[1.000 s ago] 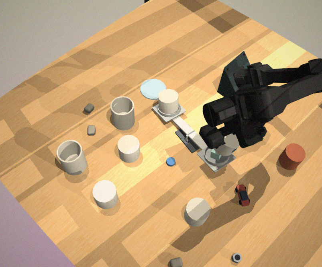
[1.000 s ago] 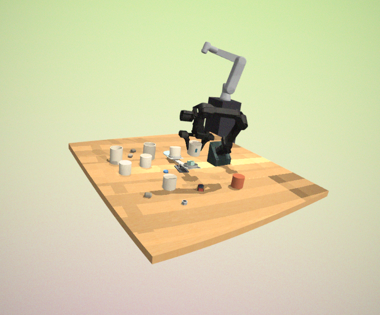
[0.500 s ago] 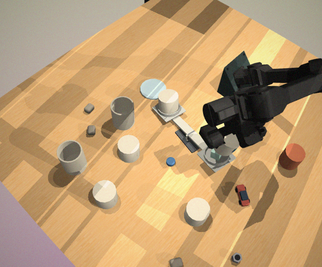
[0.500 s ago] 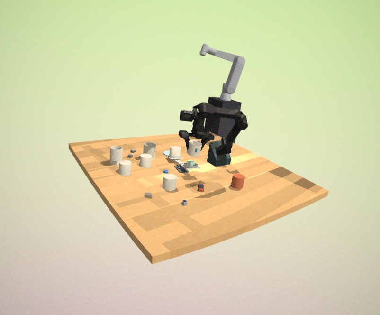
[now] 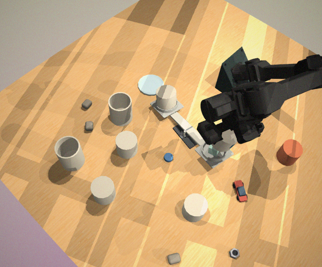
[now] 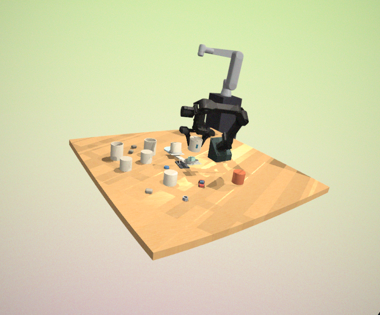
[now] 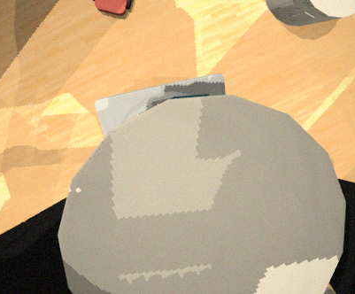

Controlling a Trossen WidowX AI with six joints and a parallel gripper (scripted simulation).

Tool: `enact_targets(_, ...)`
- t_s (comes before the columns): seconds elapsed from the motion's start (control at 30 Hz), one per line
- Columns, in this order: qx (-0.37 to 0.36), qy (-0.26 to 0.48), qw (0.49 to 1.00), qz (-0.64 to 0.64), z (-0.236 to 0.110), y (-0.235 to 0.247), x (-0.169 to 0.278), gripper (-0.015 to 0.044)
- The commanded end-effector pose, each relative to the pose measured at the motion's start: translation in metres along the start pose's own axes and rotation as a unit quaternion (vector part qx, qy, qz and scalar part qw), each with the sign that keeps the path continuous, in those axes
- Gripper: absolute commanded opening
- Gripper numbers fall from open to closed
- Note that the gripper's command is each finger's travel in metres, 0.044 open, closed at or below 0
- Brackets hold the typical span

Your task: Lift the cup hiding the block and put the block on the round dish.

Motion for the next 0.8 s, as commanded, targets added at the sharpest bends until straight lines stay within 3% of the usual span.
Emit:
enact_targets(0.0,0.002,-0.001,1.0,0.001,-0.001,0.0,0.001,0.0)
enact_targets(0.57,0.002,0.0,1.0,0.001,0.0,0.0,0.0,0.0)
enact_targets(0.77,0.0,0.007,1.0,-0.009,0.016,0.02,-0.017,0.0)
Point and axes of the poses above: the point midway between the two fingers, 35 mm back from their tips, its own z axis out along the fingers, its own y axis across the jaws, x = y × z, the point moved 10 cm from there along -z, back along the fingers, and after that the axes turned 3 degrees about z, right-handed, at the moved point
